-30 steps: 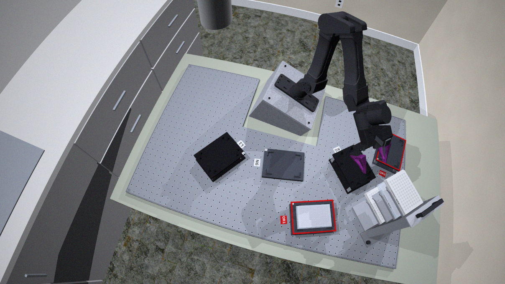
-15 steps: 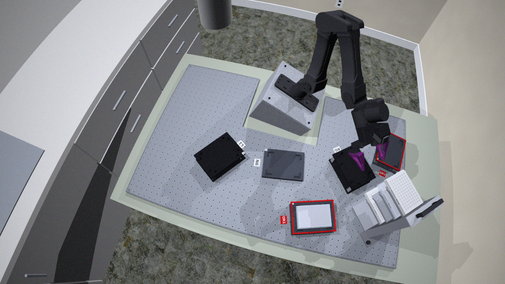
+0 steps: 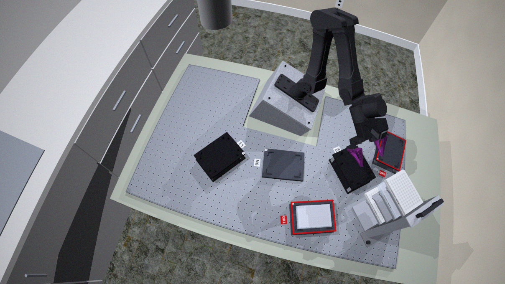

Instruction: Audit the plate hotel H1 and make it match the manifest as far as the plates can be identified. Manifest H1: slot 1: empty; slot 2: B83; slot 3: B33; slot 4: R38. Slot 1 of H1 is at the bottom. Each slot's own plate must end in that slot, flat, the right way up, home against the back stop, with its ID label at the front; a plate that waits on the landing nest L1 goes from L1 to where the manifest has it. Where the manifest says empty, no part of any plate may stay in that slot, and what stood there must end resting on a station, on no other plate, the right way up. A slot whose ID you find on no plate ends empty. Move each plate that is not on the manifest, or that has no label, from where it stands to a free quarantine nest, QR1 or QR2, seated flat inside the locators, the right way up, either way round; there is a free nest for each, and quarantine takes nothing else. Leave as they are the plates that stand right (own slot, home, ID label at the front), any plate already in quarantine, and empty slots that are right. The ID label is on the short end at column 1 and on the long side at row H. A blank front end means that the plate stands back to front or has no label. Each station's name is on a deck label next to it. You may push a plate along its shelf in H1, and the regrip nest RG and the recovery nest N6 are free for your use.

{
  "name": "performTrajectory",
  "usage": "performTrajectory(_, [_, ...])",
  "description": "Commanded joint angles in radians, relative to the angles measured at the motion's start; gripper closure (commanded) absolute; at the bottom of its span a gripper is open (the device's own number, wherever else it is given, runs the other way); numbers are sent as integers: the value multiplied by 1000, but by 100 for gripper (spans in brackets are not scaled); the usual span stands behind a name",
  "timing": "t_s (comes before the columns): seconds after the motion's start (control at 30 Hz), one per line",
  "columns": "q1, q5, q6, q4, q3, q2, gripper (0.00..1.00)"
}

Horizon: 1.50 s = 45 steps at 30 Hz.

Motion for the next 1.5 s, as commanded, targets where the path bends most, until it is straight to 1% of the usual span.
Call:
performTrajectory(0.0, [1,15,9,16,28,-35,0])
performTrajectory(0.03, [7,16,10,29,0,-27,0])
performTrajectory(0.07, [12,18,10,36,-21,3,0])
performTrajectory(0.1, [14,19,10,44,-25,17,0])
performTrajectory(0.17, [14,19,10,44,-25,17,0])
performTrajectory(0.2, [1,21,11,56,-3,23,0])
performTrajectory(0.23, [7,23,11,64,-27,29,0])
performTrajectory(0.27, [14,24,11,72,-37,34,0])
performTrajectory(0.43, [22,32,14,123,-55,68,0])
performTrajectory(0.5, [30,34,15,145,-53,83,0])
performTrajectory(0.67, [38,42,17,197,-79,119,0])
performTrajectory(0.73, [38,42,17,197,-79,119,0])
performTrajectory(0.77, [29,44,17,210,-44,122,0])
performTrajectory(0.83, [40,47,18,231,-87,143,0])
performTrajectory(1.03, [51,55,20,297,-106,193,0])
performTrajectory(1.1, [53,58,21,321,-102,212,0])
performTrajectory(1.2, [57,62,22,354,-119,238,0])
performTrajectory(1.23, [54,63,22,357,-107,240,0])
performTrajectory(1.3, [54,63,22,357,-107,240,0])
performTrajectory(1.33, [50,63,22,363,-98,223,0])
performTrajectory(1.47, [50,64,22,365,-98,219,0])
